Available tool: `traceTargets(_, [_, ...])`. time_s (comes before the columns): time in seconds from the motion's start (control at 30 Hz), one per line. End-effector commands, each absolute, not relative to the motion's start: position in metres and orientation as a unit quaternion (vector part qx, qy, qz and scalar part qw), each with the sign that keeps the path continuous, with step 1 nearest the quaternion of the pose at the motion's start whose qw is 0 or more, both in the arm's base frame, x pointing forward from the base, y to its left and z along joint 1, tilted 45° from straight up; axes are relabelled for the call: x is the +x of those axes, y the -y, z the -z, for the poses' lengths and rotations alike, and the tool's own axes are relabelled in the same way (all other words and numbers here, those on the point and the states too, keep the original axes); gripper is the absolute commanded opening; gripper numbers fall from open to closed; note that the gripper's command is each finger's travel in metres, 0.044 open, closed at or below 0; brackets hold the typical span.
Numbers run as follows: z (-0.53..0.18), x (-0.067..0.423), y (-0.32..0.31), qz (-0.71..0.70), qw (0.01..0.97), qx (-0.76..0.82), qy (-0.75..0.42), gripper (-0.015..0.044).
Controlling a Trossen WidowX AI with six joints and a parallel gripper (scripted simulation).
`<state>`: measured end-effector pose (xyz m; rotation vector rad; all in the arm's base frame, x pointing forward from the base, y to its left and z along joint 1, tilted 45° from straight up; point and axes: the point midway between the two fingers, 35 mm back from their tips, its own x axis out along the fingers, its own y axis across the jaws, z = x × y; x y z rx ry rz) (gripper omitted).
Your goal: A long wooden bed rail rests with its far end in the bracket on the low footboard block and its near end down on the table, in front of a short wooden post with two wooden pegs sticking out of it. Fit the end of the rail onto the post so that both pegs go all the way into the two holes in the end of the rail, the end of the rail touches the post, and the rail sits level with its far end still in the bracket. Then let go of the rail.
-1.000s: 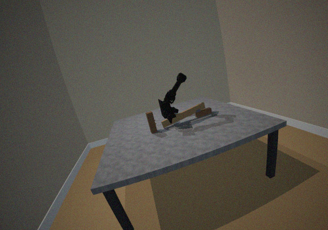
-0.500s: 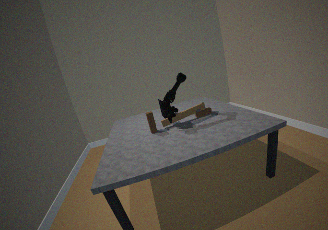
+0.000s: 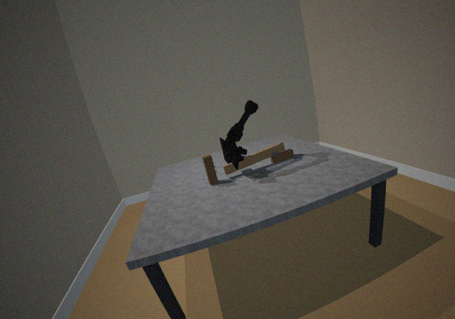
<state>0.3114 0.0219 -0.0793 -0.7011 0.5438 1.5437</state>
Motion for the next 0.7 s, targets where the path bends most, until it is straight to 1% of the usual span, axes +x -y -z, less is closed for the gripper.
traceTargets(0.0, [0.0729, 0.3152, -0.0163, -0.668, 0.636, -0.308, -0.234, 0.0])
traceTargets(0.67, [0.0659, 0.315, -0.0091, -0.668, 0.636, -0.308, -0.234, 0.0])
